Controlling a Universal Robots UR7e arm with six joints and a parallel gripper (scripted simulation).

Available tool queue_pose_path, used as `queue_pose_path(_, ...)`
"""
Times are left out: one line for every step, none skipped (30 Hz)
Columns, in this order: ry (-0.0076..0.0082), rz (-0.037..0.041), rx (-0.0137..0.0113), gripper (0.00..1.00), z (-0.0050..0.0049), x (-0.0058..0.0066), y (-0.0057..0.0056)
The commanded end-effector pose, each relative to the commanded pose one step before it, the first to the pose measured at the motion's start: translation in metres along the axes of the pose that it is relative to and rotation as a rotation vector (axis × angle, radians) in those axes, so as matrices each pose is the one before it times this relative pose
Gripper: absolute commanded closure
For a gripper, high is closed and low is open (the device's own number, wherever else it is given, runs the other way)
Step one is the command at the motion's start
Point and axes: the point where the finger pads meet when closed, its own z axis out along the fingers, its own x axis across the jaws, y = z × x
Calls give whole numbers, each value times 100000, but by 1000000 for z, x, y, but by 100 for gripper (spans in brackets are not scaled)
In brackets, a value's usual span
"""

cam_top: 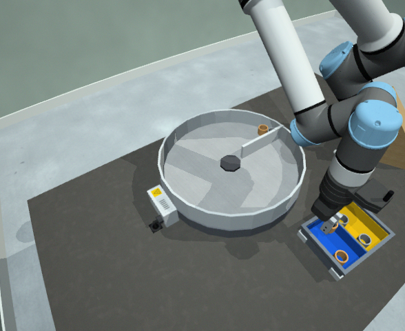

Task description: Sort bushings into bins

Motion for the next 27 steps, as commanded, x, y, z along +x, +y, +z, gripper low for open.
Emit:
queue_pose_path(121,32,68,100,668,313,-123)
queue_pose_path(1,0,1,100,1221,0,-2)
queue_pose_path(1,0,1,100,1221,0,-2)
queue_pose_path(1,0,1,100,1221,0,-2)
queue_pose_path(1,0,1,100,1221,0,-2)
queue_pose_path(1,0,1,100,1221,0,-2)
queue_pose_path(0,0,0,100,0,0,0)
queue_pose_path(0,0,0,100,0,0,0)
queue_pose_path(0,0,0,100,0,0,0)
queue_pose_path(0,0,0,100,0,0,0)
queue_pose_path(0,0,0,100,0,0,0)
queue_pose_path(0,0,0,100,0,0,0)
queue_pose_path(0,0,0,100,0,0,0)
queue_pose_path(0,0,0,100,0,0,0)
queue_pose_path(0,0,0,100,0,0,0)
queue_pose_path(-8,0,-5,100,1021,-11,5)
queue_pose_path(0,0,0,100,0,0,0)
queue_pose_path(0,0,0,100,0,0,0)
queue_pose_path(1,0,0,100,1220,0,0)
queue_pose_path(1,0,0,100,1220,0,0)
queue_pose_path(1,0,0,100,1220,0,0)
queue_pose_path(1,0,0,100,1220,0,0)
queue_pose_path(0,0,0,100,0,0,0)
queue_pose_path(0,0,0,100,0,0,0)
queue_pose_path(0,0,0,100,0,0,0)
queue_pose_path(1,0,0,100,1220,0,0)
queue_pose_path(1,0,0,100,1220,0,0)
